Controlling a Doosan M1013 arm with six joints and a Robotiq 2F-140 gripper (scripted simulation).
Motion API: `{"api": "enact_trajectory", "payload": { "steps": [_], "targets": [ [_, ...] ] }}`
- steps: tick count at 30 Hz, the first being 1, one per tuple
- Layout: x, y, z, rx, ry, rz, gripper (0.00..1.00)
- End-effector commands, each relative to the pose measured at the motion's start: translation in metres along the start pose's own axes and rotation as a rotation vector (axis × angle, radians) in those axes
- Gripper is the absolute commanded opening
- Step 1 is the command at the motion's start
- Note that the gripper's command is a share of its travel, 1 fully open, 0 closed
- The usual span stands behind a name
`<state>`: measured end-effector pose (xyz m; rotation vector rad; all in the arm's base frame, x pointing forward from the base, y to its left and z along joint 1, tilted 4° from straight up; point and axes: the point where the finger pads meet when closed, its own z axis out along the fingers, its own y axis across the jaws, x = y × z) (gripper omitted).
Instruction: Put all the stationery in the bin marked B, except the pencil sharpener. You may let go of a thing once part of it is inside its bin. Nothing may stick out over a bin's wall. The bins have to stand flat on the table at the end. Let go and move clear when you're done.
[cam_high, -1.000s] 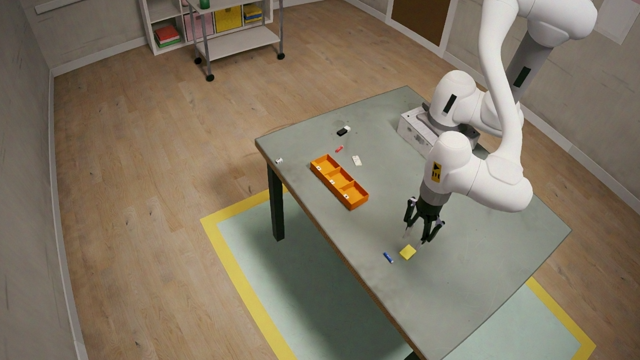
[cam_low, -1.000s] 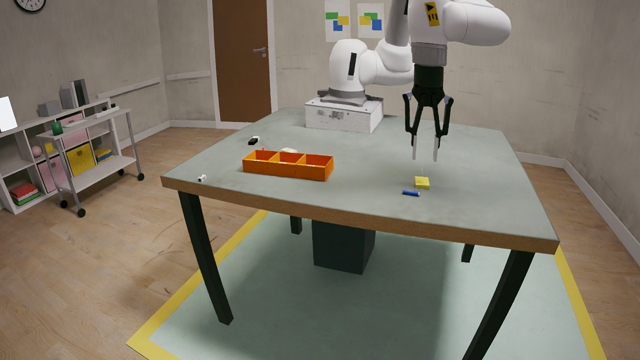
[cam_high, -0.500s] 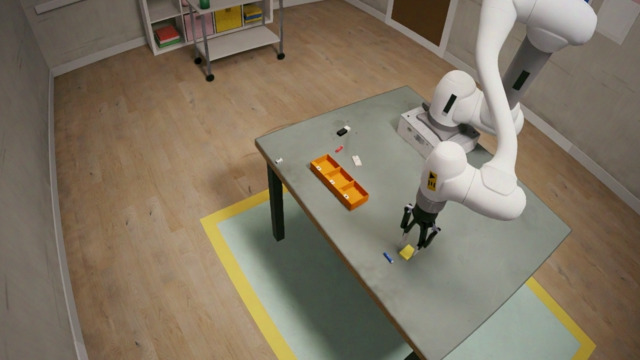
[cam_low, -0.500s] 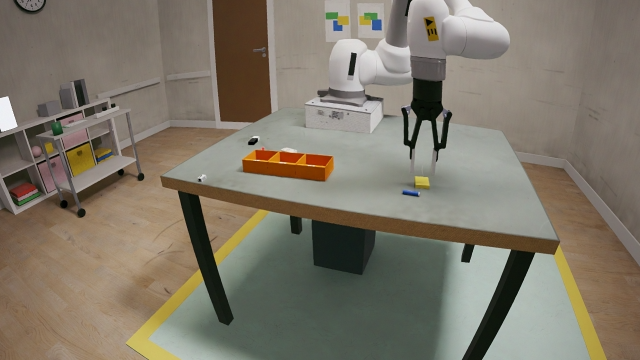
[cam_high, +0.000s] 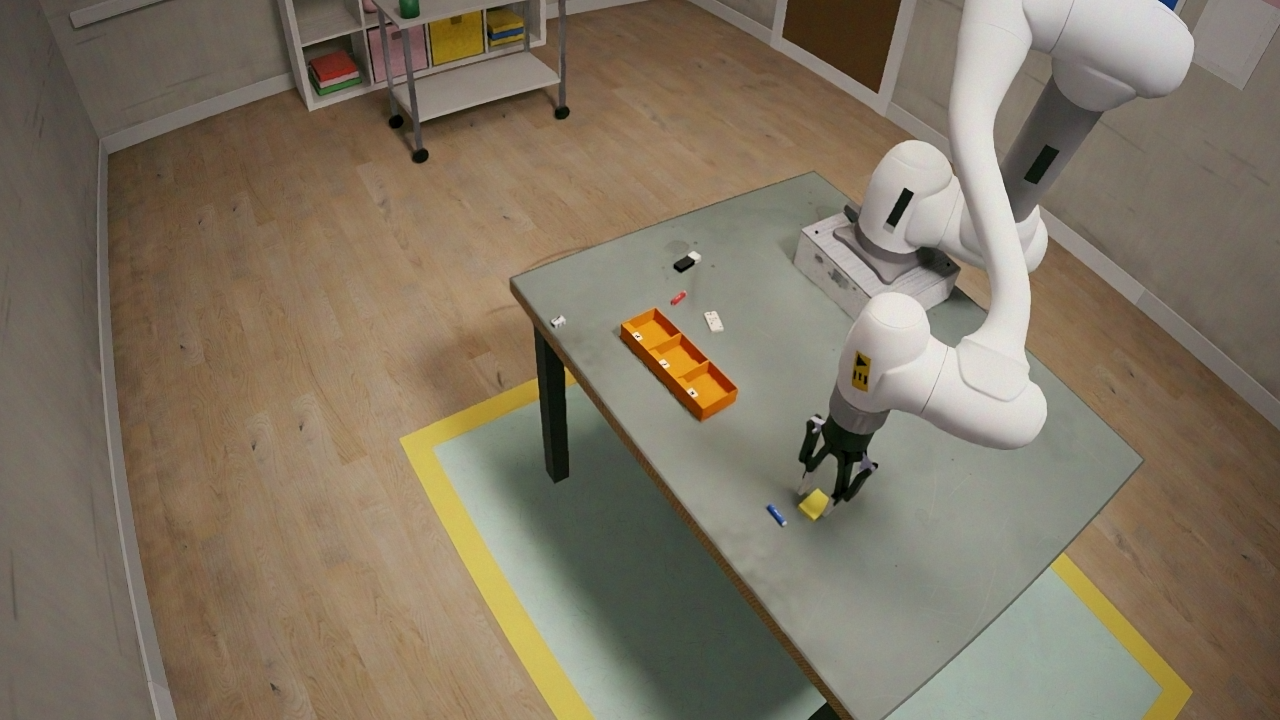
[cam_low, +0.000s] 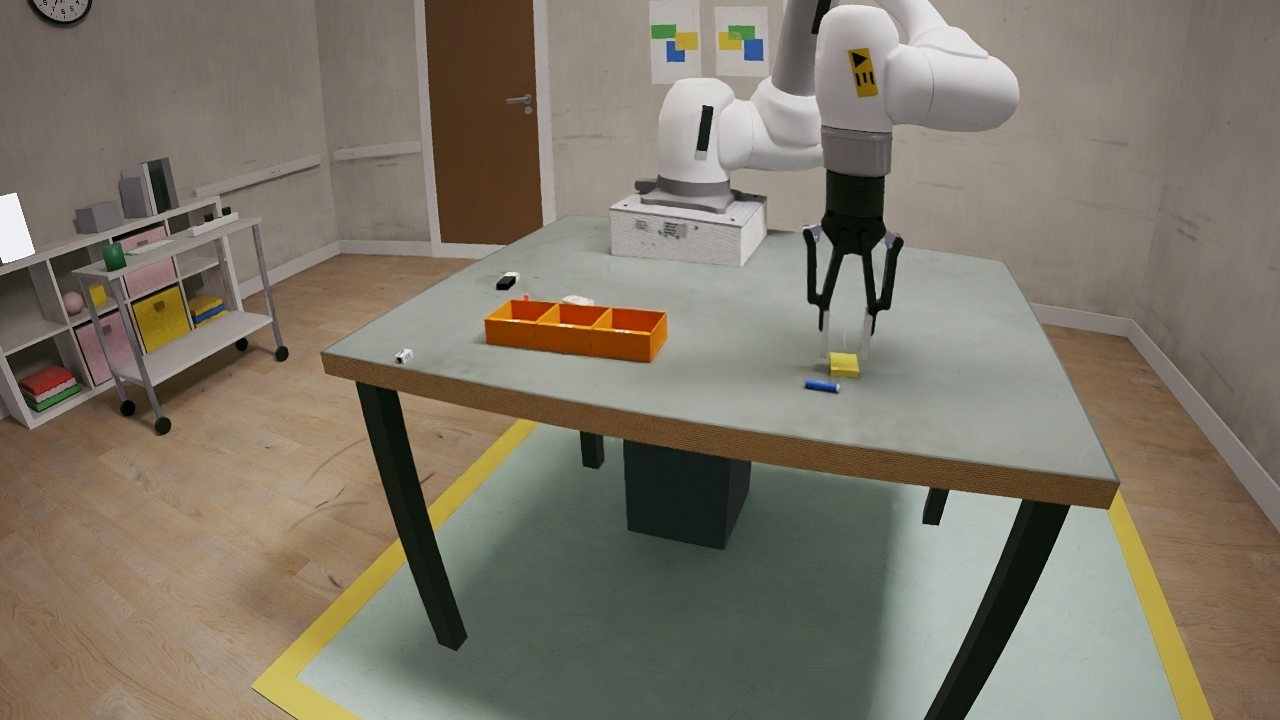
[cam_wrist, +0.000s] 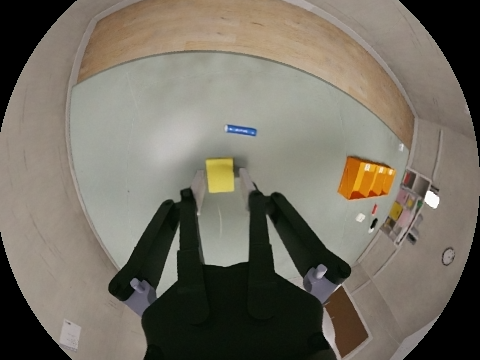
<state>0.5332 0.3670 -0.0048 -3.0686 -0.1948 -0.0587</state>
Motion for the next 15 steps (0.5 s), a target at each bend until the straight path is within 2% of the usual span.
{"api": "enact_trajectory", "payload": {
  "steps": [1,15],
  "targets": [
    [-0.0023,-0.0027,0.0046,-0.001,0.0,-0.006,0.4],
    [-0.003,-0.0036,0.0046,-0.001,0.0,-0.006,0.4]
  ]
}}
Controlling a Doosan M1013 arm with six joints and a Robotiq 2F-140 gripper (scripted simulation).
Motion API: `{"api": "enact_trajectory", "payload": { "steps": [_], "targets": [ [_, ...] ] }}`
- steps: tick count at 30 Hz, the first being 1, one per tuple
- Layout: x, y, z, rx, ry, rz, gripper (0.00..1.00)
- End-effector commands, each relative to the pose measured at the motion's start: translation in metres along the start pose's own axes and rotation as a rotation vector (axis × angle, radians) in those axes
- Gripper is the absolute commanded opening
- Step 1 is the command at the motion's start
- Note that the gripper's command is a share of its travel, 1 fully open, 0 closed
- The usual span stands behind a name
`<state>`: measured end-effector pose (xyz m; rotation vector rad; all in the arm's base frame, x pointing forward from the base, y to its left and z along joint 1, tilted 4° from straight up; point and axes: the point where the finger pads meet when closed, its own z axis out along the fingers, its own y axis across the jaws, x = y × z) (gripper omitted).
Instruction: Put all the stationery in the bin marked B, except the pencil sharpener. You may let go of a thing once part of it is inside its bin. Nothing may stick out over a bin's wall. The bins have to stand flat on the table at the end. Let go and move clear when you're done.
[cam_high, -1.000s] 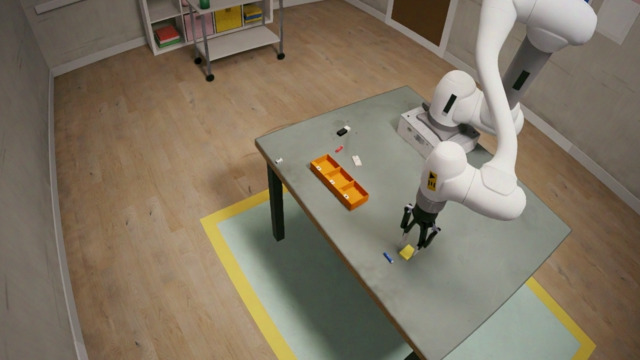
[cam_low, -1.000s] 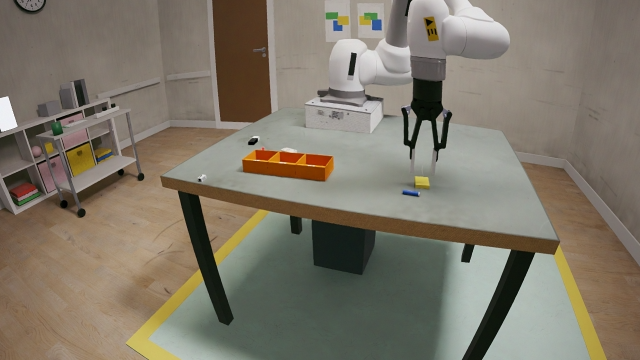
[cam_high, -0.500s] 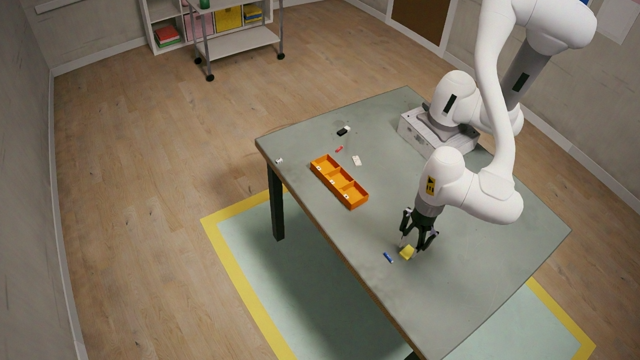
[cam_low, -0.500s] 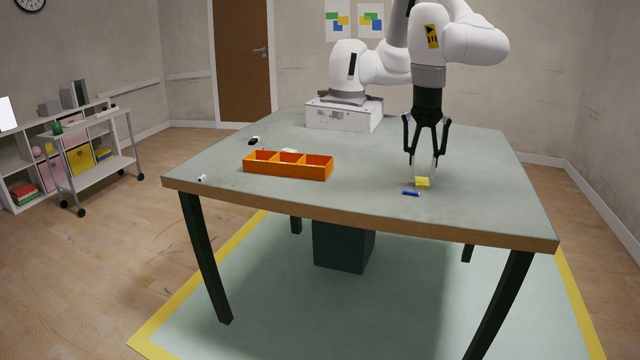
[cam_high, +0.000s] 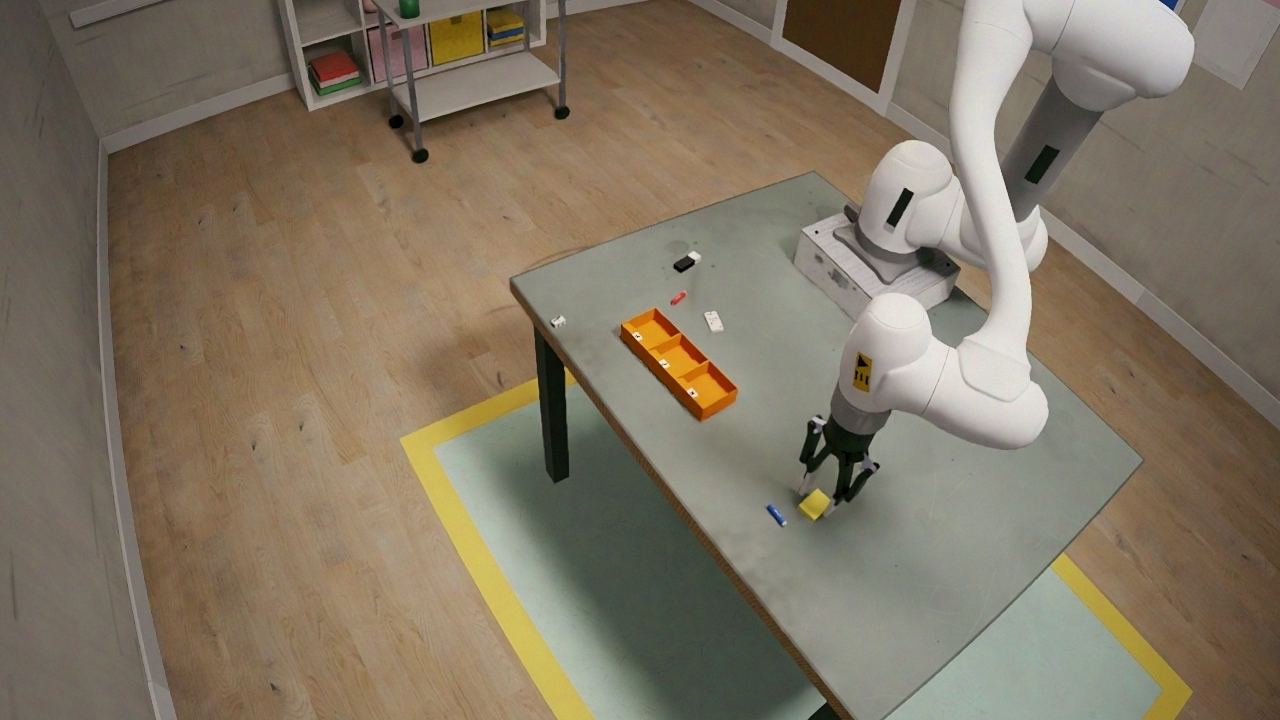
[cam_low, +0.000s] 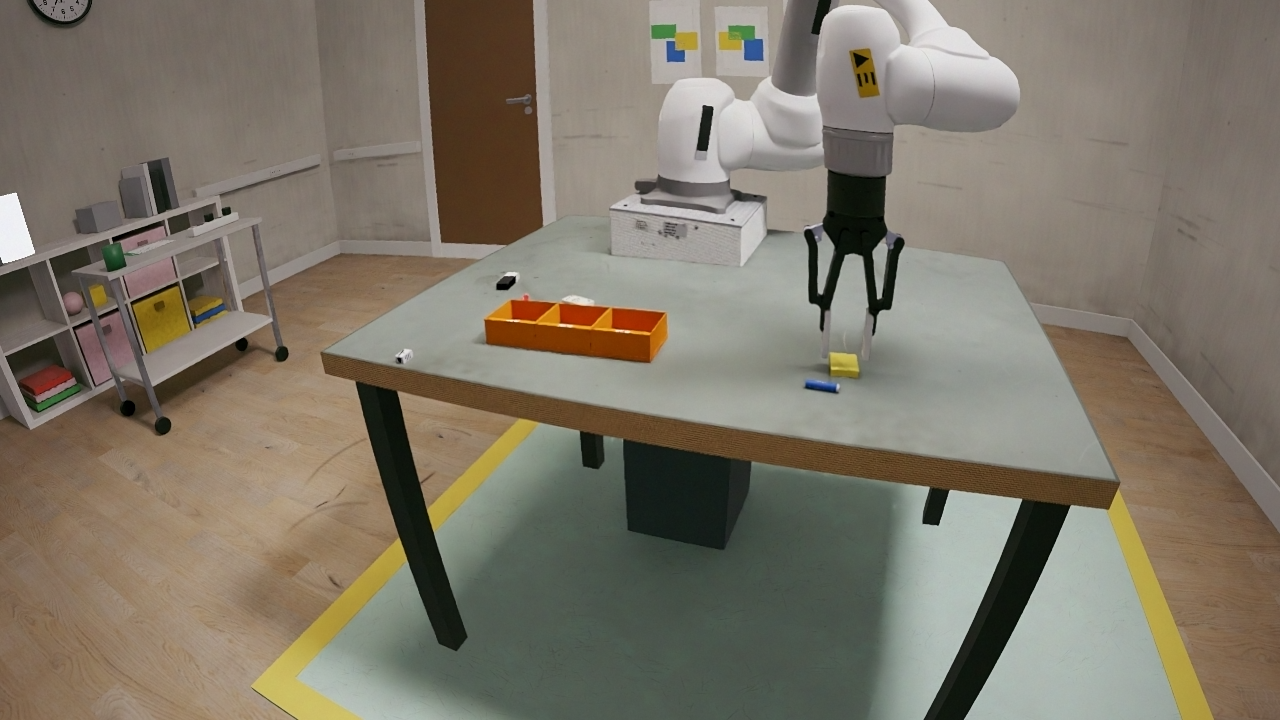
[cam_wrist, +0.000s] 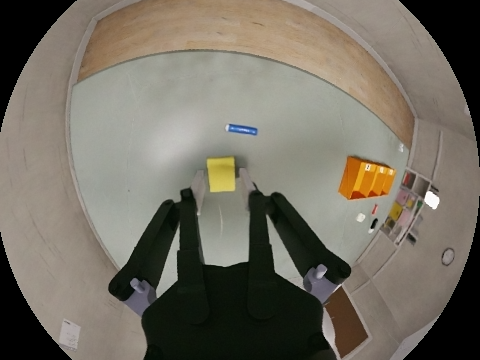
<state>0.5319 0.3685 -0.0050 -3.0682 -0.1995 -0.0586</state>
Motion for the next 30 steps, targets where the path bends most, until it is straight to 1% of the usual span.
{"api": "enact_trajectory", "payload": {
  "steps": [1,11,22,30],
  "targets": [
    [-0.002,-0.002,0.004,-0.001,0.0,-0.003,0.4],
    [-0.002,-0.002,0.004,-0.001,0.0,-0.003,0.4],
    [-0.002,-0.002,0.016,-0.001,0.0,-0.003,0.4],
    [-0.002,-0.002,0.016,-0.001,0.0,-0.003,0.4]
  ]
}}
